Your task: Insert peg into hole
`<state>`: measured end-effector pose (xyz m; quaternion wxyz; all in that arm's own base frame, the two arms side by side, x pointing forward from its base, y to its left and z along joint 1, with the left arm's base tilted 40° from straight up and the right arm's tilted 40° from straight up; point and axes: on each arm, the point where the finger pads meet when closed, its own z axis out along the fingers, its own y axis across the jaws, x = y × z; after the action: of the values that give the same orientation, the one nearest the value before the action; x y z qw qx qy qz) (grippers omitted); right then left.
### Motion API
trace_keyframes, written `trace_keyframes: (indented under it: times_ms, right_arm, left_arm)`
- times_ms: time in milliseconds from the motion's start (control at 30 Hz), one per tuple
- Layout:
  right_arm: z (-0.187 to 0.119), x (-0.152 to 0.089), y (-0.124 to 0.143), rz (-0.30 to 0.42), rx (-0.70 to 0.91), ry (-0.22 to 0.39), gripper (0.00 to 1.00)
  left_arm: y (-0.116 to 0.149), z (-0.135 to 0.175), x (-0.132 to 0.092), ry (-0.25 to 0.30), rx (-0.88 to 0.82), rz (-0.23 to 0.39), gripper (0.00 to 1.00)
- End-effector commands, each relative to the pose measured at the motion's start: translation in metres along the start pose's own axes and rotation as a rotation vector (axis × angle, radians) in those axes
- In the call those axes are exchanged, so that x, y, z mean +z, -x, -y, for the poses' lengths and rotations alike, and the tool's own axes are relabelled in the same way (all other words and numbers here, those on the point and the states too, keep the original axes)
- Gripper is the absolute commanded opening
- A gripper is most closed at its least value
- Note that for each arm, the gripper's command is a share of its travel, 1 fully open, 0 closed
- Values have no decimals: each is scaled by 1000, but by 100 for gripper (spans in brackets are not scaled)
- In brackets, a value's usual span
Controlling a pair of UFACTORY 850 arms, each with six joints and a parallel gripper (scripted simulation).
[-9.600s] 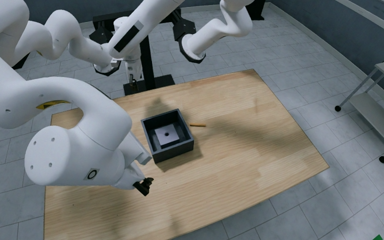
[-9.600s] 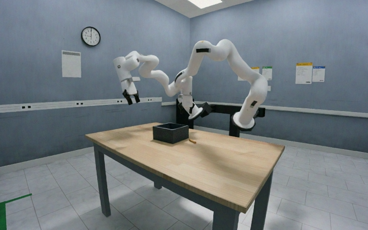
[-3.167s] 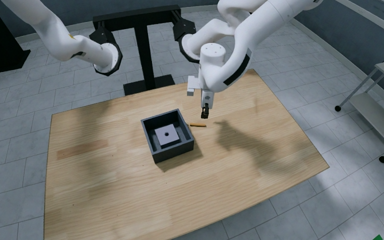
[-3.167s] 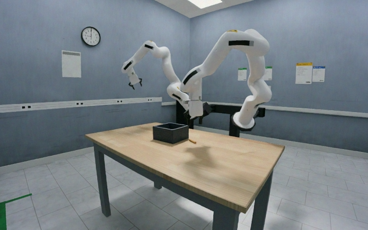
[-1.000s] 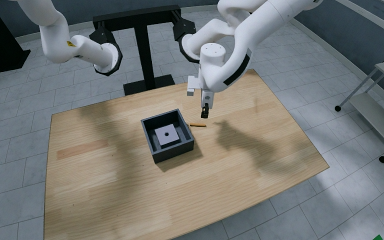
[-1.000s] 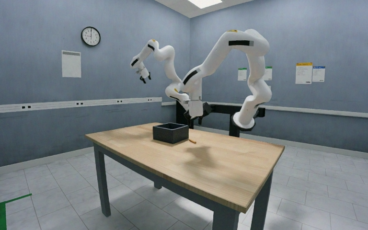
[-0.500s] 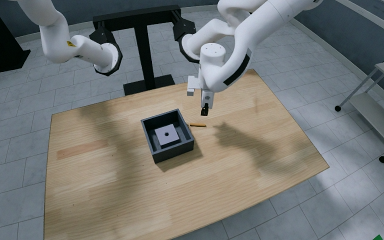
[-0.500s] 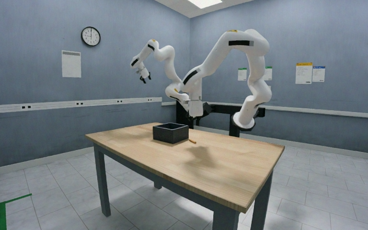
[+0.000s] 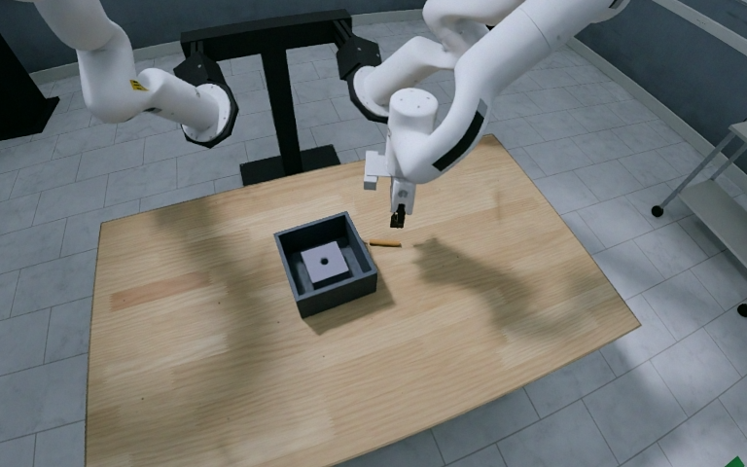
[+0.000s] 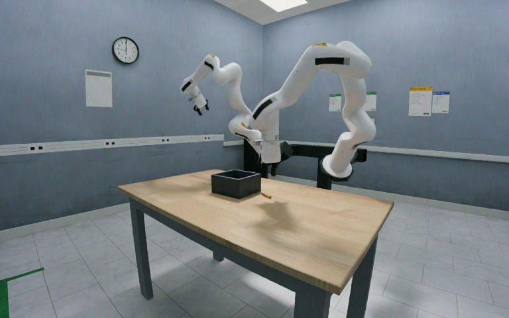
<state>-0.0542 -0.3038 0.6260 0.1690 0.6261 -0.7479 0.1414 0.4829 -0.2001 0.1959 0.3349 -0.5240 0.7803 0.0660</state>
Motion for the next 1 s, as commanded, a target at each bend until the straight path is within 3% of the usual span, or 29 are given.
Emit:
trace_keyframes:
  times_ms: [0, 967]
  right_arm:
    - [0, -1, 0, -2, 0, 0, 100]
    - [0, -1, 0, -2, 0, 0, 100]
  left_arm:
    - [0, 1, 2, -1, 0, 0, 44]
    - [-1, 2, 56, -1, 0, 0, 44]
